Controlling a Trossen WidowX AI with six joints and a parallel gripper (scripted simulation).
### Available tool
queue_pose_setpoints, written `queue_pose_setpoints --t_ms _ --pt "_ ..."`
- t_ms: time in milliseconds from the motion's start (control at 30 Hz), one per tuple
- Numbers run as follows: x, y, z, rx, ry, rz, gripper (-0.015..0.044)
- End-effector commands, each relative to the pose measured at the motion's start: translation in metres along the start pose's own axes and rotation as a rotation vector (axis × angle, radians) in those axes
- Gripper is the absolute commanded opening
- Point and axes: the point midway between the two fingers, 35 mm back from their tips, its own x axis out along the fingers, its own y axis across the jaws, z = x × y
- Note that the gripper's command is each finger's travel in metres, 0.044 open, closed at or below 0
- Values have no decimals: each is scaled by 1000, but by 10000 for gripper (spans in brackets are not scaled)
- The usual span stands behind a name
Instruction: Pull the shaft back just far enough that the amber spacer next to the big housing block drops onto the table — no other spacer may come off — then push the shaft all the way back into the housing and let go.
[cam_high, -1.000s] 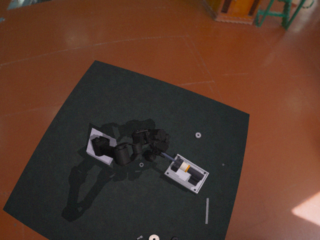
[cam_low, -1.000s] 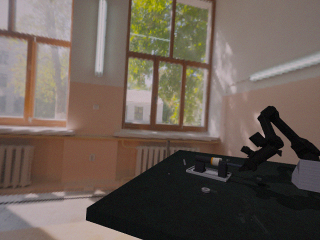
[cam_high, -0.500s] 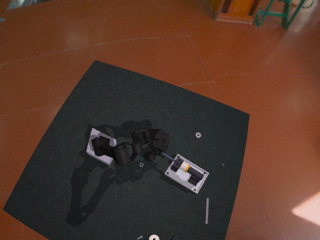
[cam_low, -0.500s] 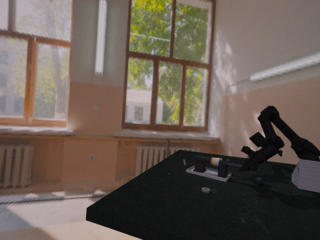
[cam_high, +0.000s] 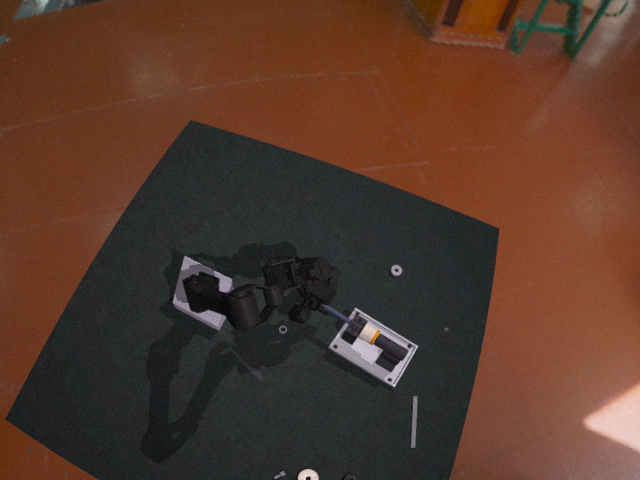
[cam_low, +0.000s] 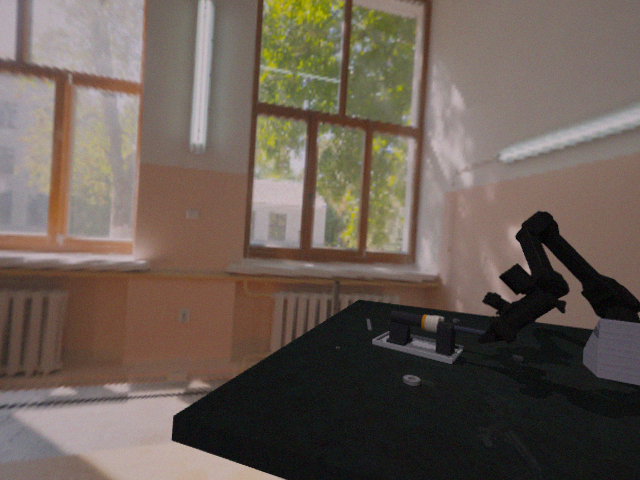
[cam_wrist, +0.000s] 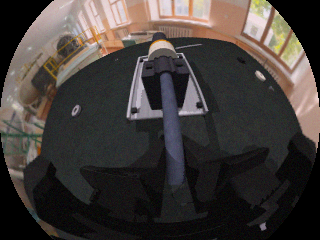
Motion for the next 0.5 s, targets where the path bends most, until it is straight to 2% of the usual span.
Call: queue_pose_setpoints --t_ms 0,467 --pt "-1 0 0 4 -1 -1 0" --pt "-2 0 -2 4 -1 -1 0"
